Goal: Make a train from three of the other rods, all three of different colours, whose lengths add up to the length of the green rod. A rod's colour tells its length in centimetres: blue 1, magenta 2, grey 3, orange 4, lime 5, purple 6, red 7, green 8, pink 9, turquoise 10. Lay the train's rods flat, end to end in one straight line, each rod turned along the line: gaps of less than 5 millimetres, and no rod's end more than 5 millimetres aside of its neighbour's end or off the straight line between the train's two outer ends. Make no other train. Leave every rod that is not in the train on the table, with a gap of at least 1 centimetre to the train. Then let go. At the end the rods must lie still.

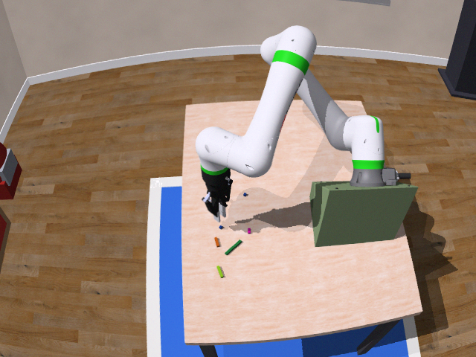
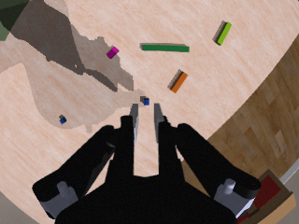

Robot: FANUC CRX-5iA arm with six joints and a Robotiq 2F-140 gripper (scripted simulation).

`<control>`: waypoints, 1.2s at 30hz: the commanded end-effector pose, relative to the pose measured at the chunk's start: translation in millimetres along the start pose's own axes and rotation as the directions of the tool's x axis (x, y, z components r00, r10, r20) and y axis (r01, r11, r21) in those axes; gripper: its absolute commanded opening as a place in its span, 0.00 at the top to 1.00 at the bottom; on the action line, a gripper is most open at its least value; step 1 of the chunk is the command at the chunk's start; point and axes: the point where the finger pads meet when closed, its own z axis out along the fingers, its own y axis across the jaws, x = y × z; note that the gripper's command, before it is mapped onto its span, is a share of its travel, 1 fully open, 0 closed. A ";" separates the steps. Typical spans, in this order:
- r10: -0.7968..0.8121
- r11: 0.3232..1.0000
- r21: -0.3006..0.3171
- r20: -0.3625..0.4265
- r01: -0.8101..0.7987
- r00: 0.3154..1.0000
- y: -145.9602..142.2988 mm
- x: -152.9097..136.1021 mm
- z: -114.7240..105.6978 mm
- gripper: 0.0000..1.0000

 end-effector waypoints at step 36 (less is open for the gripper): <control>0.000 1.000 0.000 0.000 0.000 1.000 0.2 -0.3 19.8 0.85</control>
